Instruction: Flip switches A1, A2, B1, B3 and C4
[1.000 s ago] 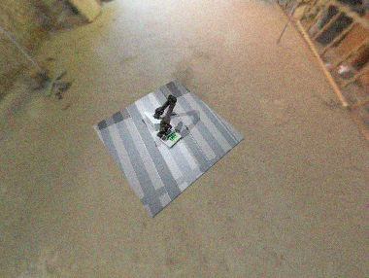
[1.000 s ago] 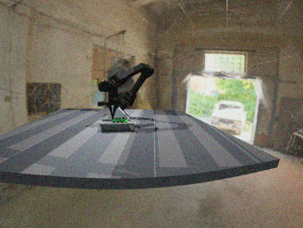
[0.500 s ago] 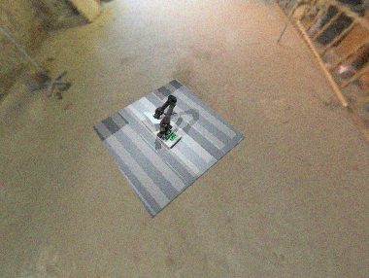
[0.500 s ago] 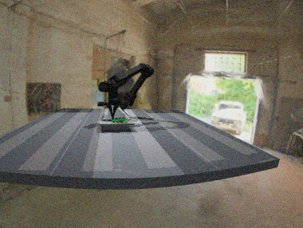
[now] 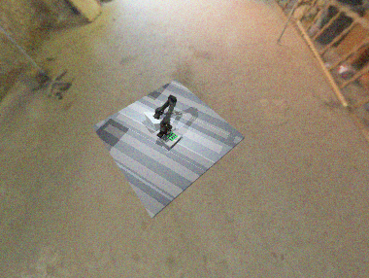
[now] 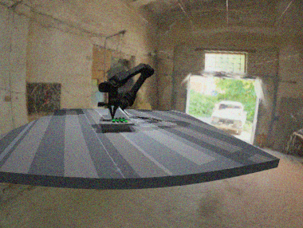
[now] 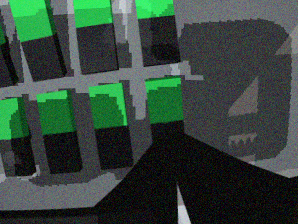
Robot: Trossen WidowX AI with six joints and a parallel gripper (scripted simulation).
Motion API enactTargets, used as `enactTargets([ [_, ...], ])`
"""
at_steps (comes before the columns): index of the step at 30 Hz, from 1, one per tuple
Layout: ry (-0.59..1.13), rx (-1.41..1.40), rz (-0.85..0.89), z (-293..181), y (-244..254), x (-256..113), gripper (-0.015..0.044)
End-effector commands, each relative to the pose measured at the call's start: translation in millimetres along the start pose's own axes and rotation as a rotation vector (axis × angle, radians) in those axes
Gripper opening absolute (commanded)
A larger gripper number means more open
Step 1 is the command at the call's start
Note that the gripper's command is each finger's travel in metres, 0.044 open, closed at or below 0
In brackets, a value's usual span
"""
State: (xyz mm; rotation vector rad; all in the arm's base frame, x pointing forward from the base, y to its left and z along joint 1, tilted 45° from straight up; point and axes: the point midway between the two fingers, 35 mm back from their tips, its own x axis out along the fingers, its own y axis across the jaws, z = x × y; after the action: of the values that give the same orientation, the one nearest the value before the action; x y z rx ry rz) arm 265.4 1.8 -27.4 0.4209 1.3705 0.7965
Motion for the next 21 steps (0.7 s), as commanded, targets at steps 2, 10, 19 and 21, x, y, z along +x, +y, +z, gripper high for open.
enactTargets([
  [2, -0.001, 0.006, 0.003, 0, 0, 1, 0.0],
  [10, 0.016, 0.004, -0.003, 3, -2, -39, 0.0],
  [19, 0.027, 0.005, -0.002, 21, 11, -66, 0.0],
  [21, 0.026, 0.005, -0.001, 44, 27, -68, 0.0],
])
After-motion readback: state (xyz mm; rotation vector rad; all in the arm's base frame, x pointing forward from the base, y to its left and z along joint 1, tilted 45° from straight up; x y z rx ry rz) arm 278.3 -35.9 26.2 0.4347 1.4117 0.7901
